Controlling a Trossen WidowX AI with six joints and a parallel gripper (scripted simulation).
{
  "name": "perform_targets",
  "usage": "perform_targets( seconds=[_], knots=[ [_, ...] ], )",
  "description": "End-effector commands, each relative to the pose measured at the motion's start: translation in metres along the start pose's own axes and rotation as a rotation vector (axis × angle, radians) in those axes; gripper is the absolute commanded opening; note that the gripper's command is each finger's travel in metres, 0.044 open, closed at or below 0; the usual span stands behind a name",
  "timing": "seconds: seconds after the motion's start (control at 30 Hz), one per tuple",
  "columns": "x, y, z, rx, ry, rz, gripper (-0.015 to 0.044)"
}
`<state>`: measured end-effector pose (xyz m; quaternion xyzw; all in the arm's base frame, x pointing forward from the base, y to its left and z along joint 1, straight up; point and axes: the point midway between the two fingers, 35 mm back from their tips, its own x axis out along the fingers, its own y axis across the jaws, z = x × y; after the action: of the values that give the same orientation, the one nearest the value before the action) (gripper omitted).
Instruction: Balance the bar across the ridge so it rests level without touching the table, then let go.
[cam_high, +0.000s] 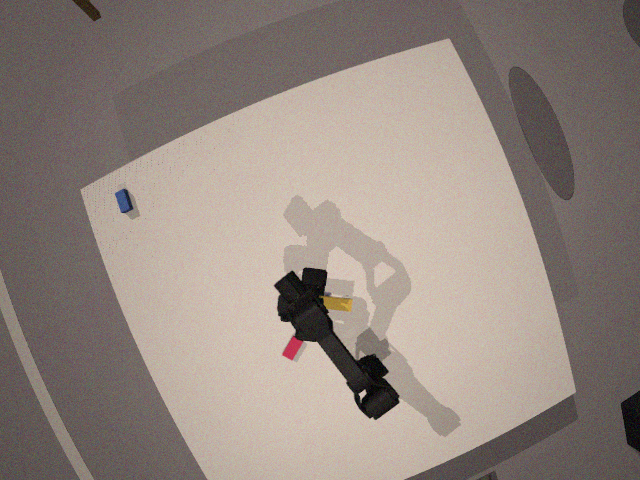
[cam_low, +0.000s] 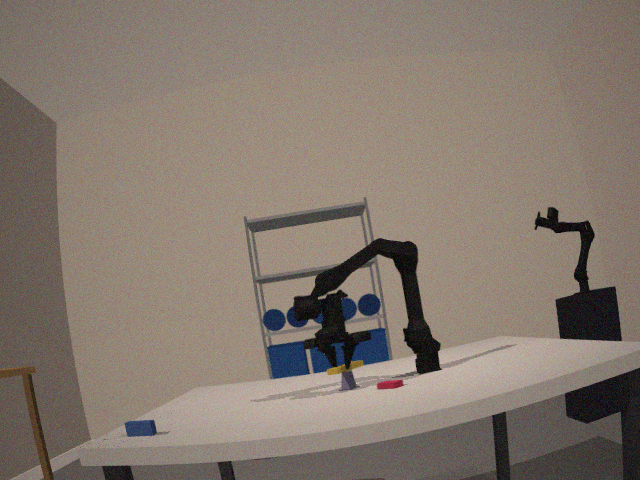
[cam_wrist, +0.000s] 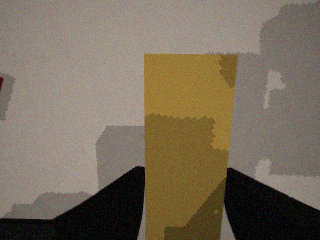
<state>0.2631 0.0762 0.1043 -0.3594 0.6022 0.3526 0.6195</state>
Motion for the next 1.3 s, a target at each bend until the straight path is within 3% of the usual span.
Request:
perform_targets(
  seconds=[0.0, 0.57, 0.9, 1.03, 1.27],
  knots=[
    [0.0, 0.0, 0.0, 0.0, 0.0, 0.0, 0.0172],
    [0.0, 0.0, 0.0, 0.0, 0.0, 0.0, 0.0185],
    [0.0, 0.0, 0.0, 0.0, 0.0, 0.0, 0.044],
    [-0.008, -0.001, 0.001, 0.0, 0.0, 0.0, 0.044],
    [-0.092, -0.001, 0.001, 0.0, 0.0, 0.0, 0.044]
  ],
)
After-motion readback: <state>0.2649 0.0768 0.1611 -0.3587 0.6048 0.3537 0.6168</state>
